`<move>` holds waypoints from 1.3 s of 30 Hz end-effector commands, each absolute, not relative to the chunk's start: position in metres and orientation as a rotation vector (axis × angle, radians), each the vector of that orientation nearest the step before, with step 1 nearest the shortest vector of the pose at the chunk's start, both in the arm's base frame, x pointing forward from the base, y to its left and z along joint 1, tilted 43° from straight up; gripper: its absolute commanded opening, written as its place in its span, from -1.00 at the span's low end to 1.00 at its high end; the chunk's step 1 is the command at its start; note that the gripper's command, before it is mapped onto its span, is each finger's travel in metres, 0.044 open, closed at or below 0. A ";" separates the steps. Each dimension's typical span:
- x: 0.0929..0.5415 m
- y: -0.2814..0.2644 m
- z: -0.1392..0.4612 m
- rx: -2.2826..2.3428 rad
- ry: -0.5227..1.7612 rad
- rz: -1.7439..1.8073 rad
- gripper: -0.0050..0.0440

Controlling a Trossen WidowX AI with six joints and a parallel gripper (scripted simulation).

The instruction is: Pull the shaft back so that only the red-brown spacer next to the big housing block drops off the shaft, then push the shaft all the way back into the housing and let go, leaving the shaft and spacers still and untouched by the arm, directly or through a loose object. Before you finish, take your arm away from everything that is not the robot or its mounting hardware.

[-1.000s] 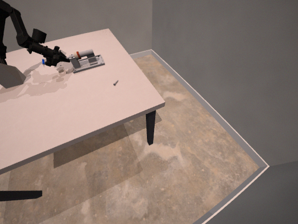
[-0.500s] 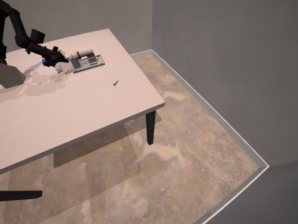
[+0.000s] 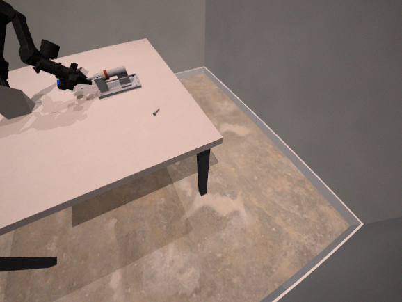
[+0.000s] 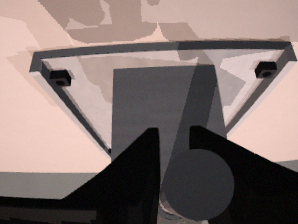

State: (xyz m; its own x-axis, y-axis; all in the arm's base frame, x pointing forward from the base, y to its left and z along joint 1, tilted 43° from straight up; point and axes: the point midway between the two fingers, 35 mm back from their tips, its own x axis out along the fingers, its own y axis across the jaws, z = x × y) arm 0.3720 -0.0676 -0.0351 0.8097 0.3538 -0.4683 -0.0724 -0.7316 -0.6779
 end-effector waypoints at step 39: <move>0.367 -0.067 -0.035 -2.274 -0.206 0.771 -0.80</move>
